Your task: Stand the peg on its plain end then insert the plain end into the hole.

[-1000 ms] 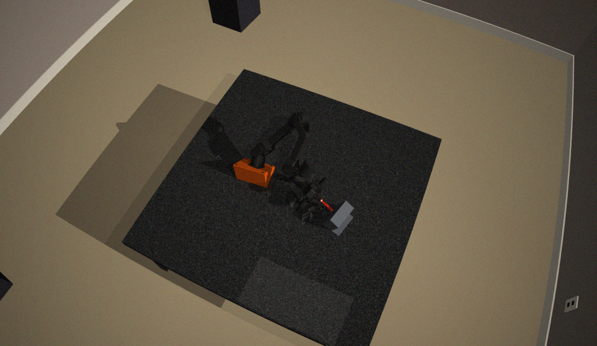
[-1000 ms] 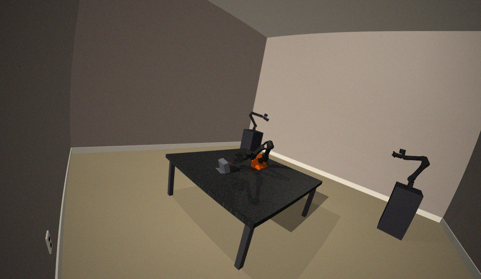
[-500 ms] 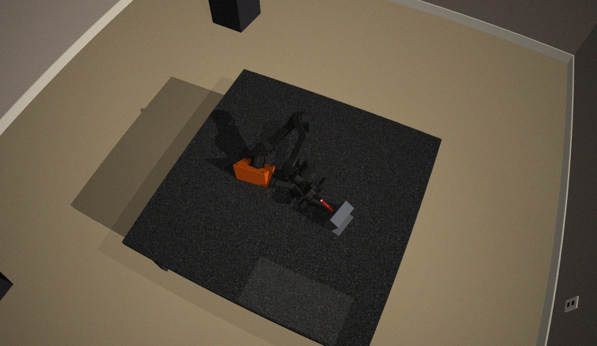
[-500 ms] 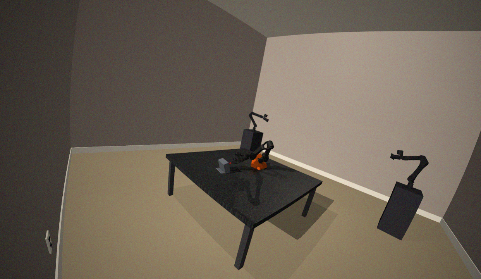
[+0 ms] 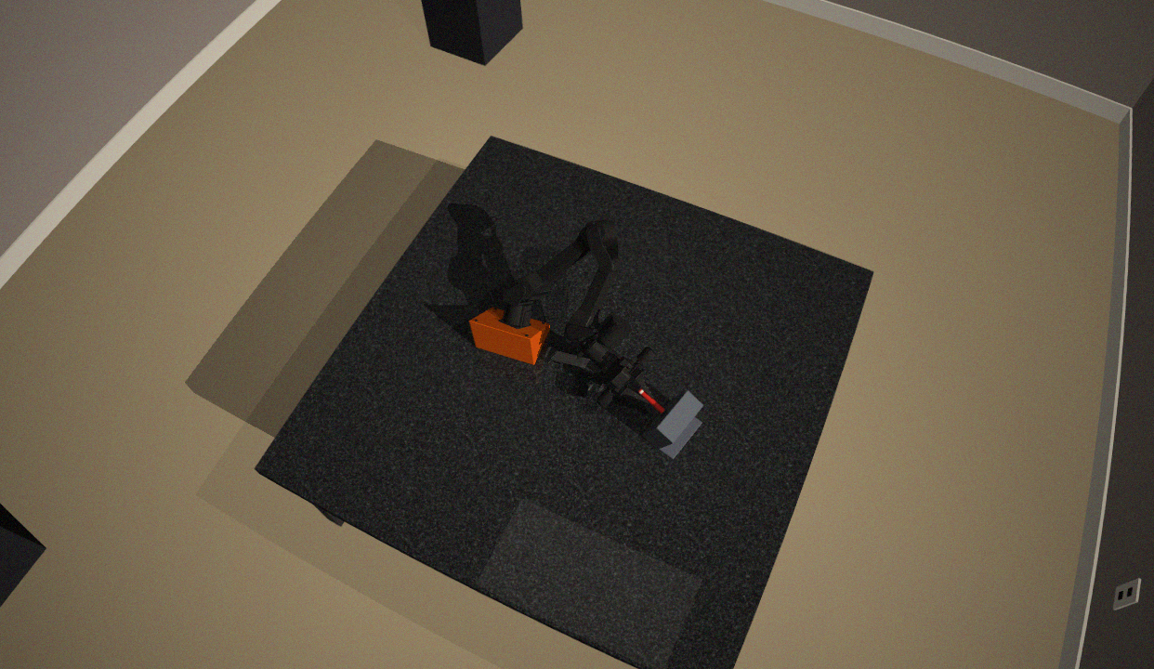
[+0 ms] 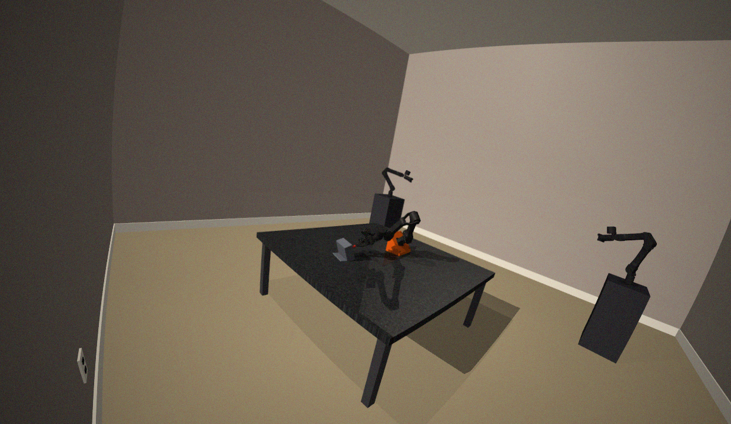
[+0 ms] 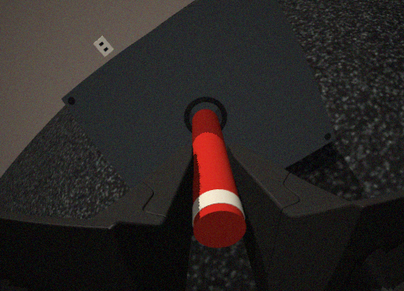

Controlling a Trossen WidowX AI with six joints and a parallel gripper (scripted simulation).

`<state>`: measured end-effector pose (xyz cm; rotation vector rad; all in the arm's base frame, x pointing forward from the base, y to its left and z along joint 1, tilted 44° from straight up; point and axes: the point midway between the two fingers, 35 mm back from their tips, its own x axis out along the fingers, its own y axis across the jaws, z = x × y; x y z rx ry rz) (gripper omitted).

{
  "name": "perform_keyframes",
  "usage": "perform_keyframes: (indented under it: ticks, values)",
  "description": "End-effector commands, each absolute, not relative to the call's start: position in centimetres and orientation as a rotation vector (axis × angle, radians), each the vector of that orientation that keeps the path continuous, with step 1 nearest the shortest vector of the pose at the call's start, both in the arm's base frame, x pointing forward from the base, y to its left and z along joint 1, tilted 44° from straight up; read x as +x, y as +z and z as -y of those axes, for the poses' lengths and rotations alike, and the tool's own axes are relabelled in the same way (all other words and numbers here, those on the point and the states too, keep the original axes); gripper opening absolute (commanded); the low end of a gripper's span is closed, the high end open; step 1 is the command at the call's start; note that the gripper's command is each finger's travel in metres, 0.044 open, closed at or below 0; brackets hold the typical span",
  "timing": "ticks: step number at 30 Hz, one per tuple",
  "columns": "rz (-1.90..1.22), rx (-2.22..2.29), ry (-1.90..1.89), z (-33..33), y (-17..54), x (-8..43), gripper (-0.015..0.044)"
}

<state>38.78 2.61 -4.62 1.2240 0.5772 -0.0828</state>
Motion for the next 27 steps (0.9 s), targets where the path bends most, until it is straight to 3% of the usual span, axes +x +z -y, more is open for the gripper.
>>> perform_keyframes:
  ticks: [1, 27]
  values:
    - [-0.576, 1.226, -0.086, -2.7, -4.8, 39.1, 0.0]
    - [-0.575, 1.227, -0.086, -3.0, -5.6, 40.4, 0.0]
